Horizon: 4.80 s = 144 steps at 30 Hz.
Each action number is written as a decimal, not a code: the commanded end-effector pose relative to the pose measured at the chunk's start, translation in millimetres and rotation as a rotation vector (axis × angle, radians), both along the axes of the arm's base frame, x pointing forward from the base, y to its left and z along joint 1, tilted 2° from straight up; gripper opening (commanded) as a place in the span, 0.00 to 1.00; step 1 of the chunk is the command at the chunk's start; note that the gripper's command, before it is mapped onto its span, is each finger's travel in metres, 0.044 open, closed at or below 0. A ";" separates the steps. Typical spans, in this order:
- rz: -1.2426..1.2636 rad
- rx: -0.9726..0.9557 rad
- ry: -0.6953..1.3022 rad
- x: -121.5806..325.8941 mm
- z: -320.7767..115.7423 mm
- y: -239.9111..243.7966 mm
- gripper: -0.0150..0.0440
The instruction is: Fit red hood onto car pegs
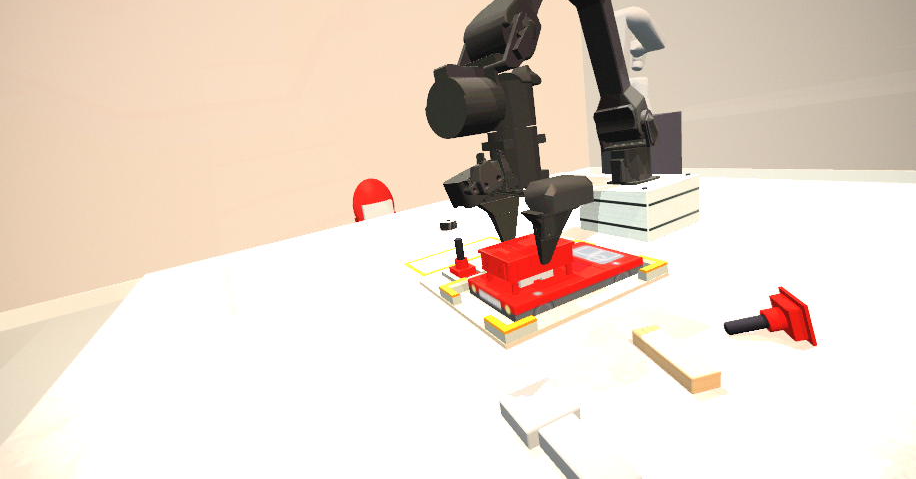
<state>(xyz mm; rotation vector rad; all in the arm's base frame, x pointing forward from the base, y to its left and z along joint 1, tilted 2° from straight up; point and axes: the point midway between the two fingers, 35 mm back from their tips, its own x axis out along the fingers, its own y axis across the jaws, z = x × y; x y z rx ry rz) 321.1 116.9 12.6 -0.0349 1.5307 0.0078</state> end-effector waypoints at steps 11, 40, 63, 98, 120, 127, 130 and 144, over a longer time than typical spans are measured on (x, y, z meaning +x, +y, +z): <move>0.002 -0.002 0.002 0.1 -7.9 -0.1 0.25; 0.000 -0.002 0.001 -0.4 -0.3 0.3 0.25; 0.000 -0.004 0.000 -0.3 -7.1 0.3 0.25; 0.002 0.000 0.000 -0.1 -14.0 0.7 0.74; 0.001 -0.013 0.004 -2.2 58.2 3.4 1.00; 0.001 -0.013 0.004 -2.2 58.2 3.4 1.00; 0.001 -0.013 0.004 -2.2 58.2 3.4 1.00; 0.001 -0.013 0.004 -2.2 58.2 3.4 1.00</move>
